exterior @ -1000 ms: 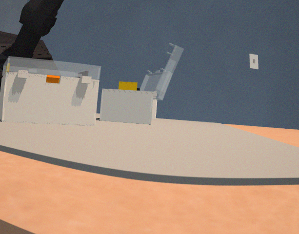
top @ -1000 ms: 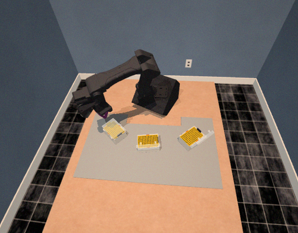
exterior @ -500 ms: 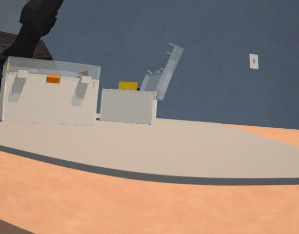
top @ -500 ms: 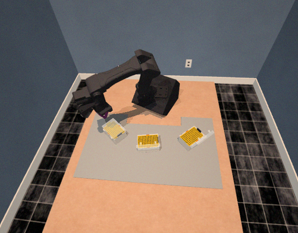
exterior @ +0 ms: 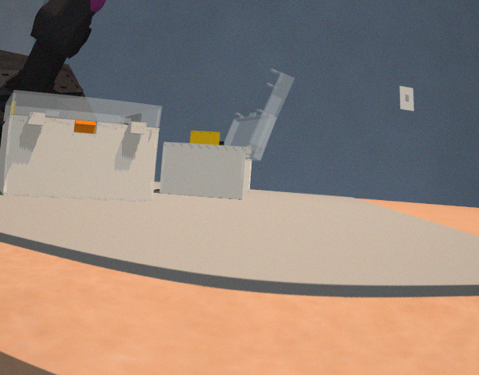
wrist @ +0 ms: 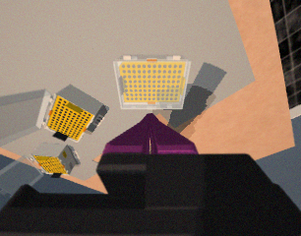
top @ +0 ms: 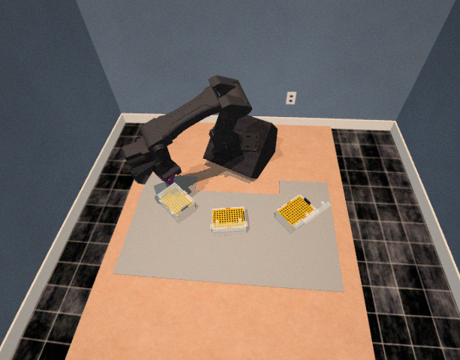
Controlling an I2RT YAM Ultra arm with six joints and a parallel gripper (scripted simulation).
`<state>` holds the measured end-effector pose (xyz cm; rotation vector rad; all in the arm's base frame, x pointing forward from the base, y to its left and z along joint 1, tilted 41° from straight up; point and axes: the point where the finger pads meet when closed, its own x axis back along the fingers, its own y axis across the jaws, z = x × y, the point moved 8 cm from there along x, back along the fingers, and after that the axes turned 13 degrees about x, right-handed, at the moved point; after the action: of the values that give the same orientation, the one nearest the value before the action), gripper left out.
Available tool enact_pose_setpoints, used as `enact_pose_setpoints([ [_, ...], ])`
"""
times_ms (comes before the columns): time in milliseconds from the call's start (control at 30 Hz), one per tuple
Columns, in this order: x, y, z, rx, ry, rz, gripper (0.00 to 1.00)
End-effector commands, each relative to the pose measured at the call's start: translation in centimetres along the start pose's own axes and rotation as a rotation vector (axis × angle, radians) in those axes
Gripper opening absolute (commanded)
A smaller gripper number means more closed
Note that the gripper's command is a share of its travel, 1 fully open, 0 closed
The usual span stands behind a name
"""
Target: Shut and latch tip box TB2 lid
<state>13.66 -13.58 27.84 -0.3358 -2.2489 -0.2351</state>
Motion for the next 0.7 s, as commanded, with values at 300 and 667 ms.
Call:
enact_pose_setpoints([
  [300,-2.1,0.2,1.4,0.005,-0.027,0.021,0.00],
  [667,-4.0,0.5,2.7,0.005,-0.027,0.021,0.00],
])
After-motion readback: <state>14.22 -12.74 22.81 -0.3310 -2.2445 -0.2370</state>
